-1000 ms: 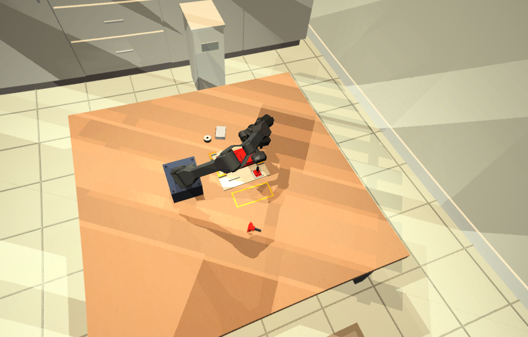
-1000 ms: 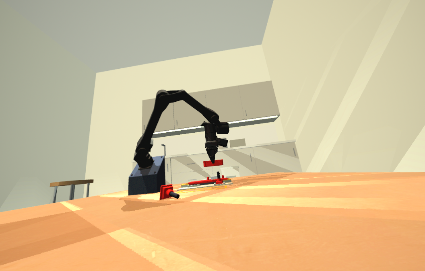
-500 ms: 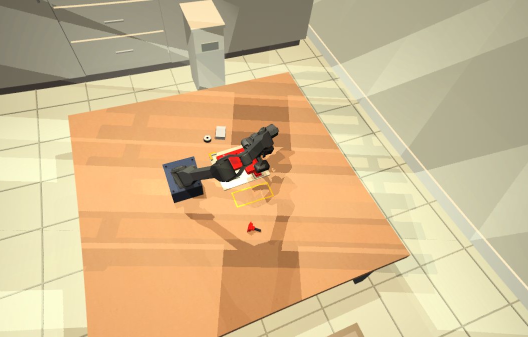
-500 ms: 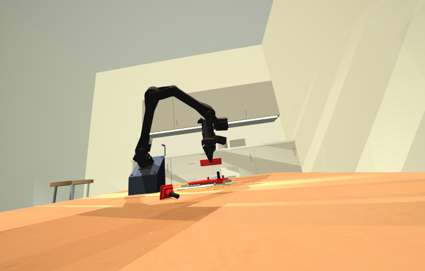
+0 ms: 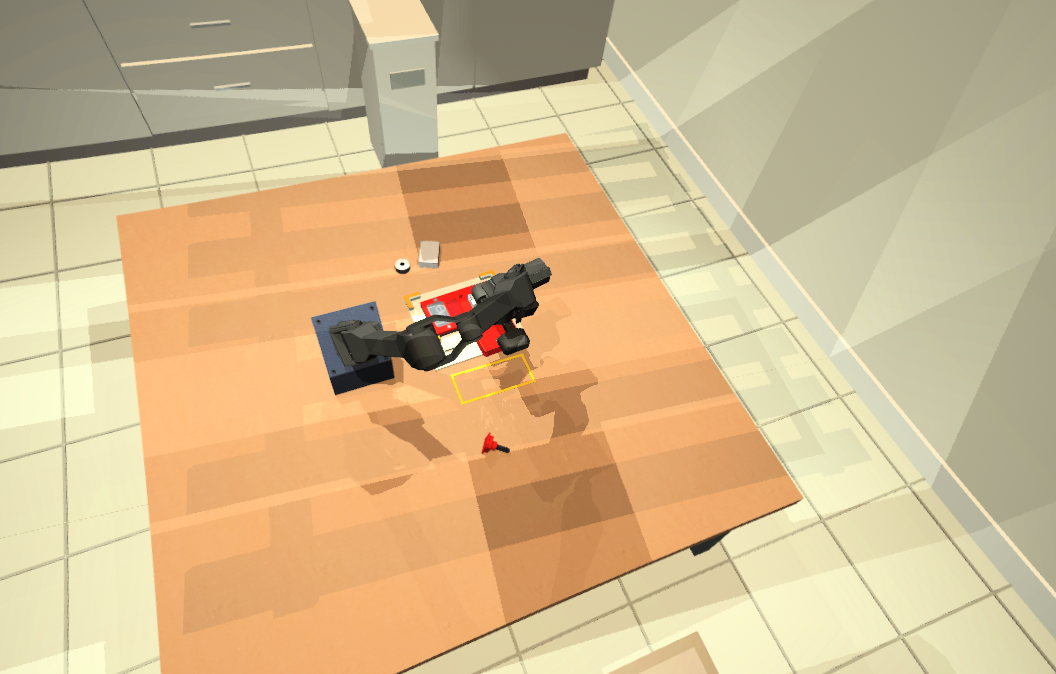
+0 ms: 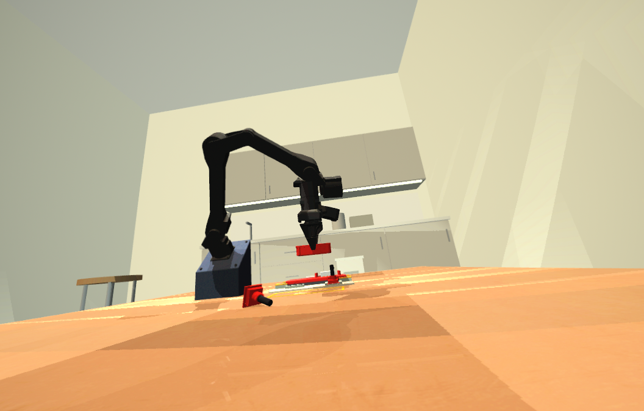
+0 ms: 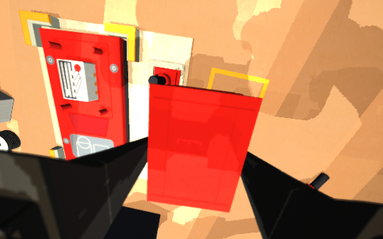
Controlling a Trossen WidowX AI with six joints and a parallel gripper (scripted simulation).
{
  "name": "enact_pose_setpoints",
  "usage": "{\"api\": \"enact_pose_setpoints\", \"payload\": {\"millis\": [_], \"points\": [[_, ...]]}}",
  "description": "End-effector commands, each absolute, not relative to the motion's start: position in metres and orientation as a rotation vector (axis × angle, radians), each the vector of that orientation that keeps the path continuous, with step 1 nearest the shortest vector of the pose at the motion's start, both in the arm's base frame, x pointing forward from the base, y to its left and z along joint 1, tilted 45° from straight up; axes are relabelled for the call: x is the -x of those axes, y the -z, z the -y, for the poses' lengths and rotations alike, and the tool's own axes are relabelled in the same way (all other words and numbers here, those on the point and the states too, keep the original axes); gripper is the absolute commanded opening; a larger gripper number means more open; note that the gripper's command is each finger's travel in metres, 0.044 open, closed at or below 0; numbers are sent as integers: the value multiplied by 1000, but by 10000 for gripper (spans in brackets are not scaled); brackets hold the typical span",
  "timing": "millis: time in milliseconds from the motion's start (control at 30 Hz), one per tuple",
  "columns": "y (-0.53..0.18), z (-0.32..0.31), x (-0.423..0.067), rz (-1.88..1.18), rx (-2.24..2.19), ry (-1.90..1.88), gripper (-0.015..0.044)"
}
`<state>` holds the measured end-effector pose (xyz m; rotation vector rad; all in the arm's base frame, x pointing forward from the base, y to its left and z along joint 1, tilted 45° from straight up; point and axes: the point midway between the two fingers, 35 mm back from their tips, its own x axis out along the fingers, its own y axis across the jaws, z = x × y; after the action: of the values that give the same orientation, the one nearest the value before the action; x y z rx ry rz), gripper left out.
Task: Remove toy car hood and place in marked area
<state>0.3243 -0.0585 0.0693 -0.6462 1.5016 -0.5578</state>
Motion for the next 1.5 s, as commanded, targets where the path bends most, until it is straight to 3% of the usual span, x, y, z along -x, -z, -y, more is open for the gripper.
{"api": "enact_pose_setpoints", "payload": {"millis": [0,1467], "points": [[-82,67,-319,-1490,649,560,0],[-92,101,-304,-1488,653,570,0]]}}
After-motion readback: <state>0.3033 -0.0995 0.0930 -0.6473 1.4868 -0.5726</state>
